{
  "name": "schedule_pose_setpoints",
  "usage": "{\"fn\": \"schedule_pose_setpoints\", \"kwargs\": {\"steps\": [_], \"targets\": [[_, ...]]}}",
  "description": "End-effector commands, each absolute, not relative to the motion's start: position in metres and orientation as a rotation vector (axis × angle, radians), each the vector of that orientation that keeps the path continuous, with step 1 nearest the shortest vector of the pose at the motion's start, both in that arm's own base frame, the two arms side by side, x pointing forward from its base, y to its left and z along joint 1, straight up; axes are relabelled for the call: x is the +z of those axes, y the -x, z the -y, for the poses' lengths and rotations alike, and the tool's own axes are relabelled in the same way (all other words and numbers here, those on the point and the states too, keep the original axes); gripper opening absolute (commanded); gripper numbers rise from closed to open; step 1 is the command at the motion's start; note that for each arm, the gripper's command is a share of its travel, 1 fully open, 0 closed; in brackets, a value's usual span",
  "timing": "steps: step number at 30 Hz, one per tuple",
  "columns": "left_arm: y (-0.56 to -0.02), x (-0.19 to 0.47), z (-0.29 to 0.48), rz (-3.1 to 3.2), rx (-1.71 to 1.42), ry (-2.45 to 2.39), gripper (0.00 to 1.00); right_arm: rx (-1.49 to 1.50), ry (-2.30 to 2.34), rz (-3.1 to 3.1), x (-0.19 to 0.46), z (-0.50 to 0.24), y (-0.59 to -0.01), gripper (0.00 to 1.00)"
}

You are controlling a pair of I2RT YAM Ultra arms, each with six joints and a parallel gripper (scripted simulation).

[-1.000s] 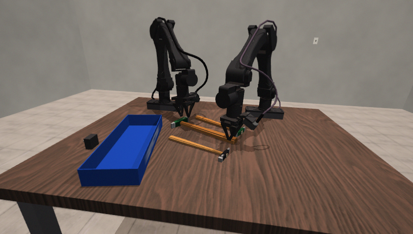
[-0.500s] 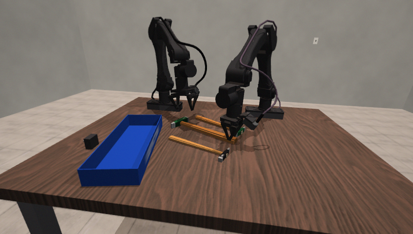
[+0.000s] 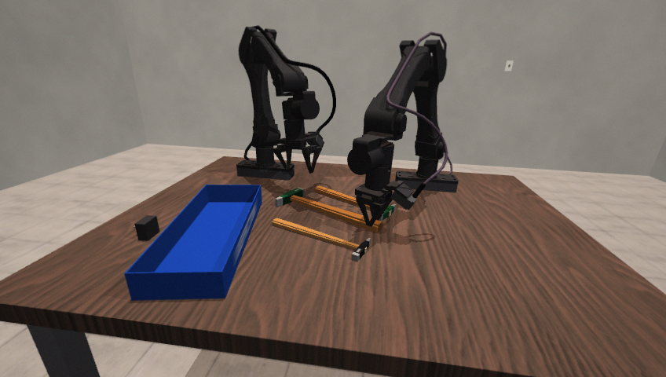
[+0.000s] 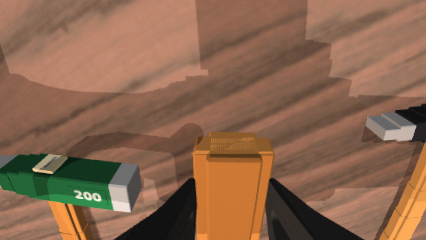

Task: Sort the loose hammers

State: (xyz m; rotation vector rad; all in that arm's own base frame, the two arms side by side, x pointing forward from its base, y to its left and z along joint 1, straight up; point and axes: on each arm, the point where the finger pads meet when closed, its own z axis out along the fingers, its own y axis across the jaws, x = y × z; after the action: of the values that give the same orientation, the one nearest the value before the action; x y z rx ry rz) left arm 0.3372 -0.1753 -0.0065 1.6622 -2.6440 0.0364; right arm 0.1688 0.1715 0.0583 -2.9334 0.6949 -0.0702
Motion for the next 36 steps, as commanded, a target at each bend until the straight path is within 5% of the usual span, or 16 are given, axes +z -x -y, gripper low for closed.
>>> {"fn": "schedule_pose_setpoints", "kwargs": {"steps": [1, 36], "targets": [[-0.342, -0.007, 0.172, 2.668, 0.012, -1.667, 0.27, -0.023, 2.800, -0.900, 0.057, -0.178, -0.172, 1.00], [-0.342, -0.007, 0.172, 2.668, 0.012, -1.667, 0.27, 0.488, 1.323, -2.089, 0.038, -0.147, -0.205, 1.00]]}}
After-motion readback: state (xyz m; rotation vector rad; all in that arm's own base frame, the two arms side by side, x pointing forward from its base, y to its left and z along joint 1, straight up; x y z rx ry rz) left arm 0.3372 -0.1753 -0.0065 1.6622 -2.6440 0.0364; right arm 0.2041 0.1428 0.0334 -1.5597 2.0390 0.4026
